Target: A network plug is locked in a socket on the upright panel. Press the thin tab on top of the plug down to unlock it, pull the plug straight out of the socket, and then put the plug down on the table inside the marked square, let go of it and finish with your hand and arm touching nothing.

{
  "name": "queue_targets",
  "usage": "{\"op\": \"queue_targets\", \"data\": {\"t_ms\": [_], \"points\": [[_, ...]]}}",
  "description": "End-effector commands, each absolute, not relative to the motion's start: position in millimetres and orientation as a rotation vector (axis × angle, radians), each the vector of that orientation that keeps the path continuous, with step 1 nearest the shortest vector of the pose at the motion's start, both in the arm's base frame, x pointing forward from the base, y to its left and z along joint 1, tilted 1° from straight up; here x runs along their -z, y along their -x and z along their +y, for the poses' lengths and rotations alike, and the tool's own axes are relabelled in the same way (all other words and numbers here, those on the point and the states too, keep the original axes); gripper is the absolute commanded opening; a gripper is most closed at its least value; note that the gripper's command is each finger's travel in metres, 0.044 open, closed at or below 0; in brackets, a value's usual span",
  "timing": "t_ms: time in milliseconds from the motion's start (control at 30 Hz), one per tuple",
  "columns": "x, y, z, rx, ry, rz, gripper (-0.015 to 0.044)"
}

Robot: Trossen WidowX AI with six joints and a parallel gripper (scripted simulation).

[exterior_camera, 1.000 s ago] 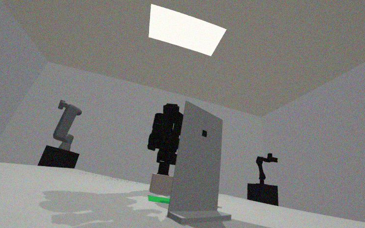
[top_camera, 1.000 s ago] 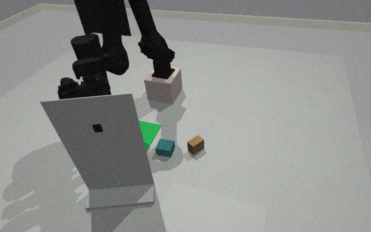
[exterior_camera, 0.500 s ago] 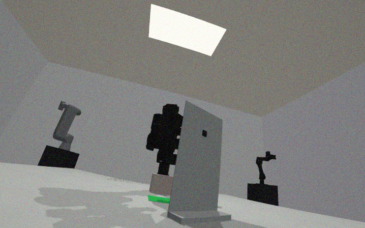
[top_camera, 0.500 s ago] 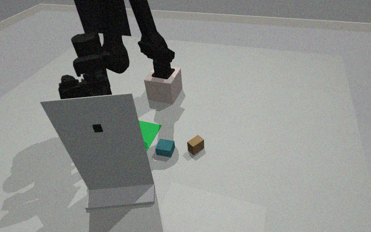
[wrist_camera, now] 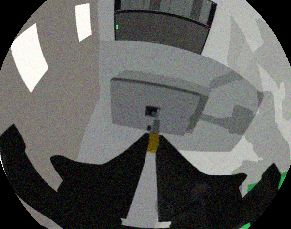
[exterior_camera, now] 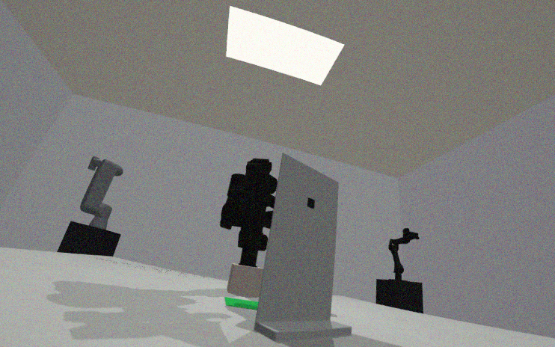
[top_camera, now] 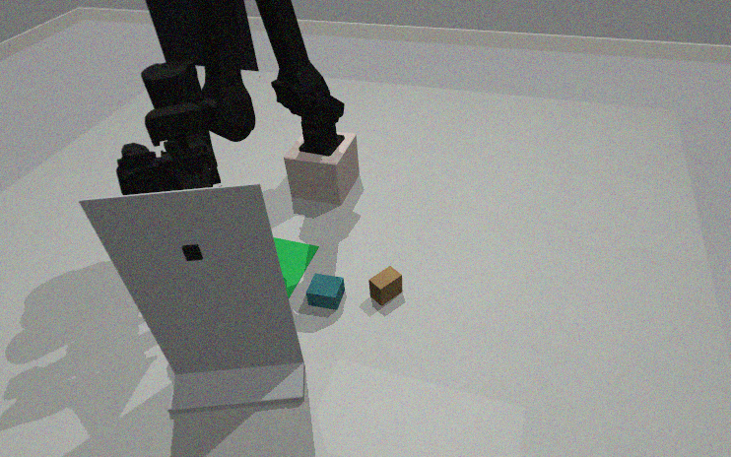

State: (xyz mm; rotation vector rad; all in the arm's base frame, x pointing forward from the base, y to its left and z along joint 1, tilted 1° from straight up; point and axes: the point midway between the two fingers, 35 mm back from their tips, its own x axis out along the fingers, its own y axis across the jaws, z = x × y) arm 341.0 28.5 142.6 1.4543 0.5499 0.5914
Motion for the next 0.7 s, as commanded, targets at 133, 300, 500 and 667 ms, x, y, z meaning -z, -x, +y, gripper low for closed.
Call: {"op": "queue_targets", "data": {"t_ms": [133, 300, 500, 667], "points": [[-142.1, -334.8, 25.3, -0.593, -1.457, 0.554, 0.0], [-141.9, -332.0, 23.3, -0.593, -1.457, 0.555, 0.0], [-141.8, -328.7, 20.8, -0.593, -1.457, 0.555, 0.0], [-141.7, -326.0, 18.9, -0.593, -1.457, 0.555, 0.0]]}}
